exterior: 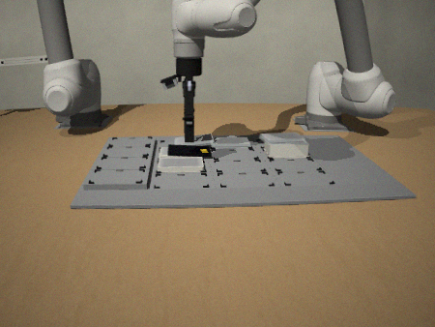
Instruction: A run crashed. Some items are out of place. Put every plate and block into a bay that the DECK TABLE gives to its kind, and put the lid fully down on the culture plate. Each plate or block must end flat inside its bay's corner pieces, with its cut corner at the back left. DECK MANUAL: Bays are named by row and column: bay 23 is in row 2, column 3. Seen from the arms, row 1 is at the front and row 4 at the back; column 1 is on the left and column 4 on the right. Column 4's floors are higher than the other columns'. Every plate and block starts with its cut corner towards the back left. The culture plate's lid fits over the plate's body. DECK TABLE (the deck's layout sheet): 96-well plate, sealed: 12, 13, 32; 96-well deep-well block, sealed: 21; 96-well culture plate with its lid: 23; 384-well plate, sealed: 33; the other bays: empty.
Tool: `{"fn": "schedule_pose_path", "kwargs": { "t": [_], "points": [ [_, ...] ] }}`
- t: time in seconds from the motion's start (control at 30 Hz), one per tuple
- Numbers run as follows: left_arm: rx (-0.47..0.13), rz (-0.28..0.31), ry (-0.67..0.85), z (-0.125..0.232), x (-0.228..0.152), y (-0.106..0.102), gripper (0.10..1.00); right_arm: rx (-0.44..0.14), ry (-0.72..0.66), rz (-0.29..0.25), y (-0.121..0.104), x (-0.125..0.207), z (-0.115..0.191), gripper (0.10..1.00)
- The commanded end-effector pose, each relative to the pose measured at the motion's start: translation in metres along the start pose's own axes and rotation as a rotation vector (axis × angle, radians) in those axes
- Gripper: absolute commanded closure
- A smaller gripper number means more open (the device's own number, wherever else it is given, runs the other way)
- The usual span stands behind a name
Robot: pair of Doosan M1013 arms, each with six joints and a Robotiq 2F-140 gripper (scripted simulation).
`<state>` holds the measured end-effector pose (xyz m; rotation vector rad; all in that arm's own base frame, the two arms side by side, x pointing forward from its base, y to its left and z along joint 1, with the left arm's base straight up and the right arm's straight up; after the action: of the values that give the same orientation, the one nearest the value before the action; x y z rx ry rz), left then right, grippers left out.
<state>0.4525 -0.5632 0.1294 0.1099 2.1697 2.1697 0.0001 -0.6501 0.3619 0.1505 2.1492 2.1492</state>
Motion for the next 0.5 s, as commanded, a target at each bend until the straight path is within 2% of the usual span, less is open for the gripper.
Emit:
{"fn": "schedule_pose_path", "kwargs": {
  "t": [0.0, 0.47],
  "points": [
    [0.001, -0.001, 0.000, 0.000, 0.000, -0.002, 0.400, 0.001, 0.000, -0.001, 0.001, 0.000, 0.000, 0.098],
    [0.001, -0.001, 0.000, 0.000, 0.000, -0.018, 0.400, 0.001, 0.000, -0.001, 0.001, 0.000, 0.000, 0.098]
  ]
}}
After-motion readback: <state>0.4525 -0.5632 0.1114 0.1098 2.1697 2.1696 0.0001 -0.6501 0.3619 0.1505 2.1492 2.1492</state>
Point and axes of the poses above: on each arm, the point where the finger pads meet when closed, its own y axis back along the fingers, its own x axis across the jaws, z = x × y, the point moved 4 cm from there along y, back along the fingers, and after that the axes turned 8 degrees about -y, right-handed, at the moved point
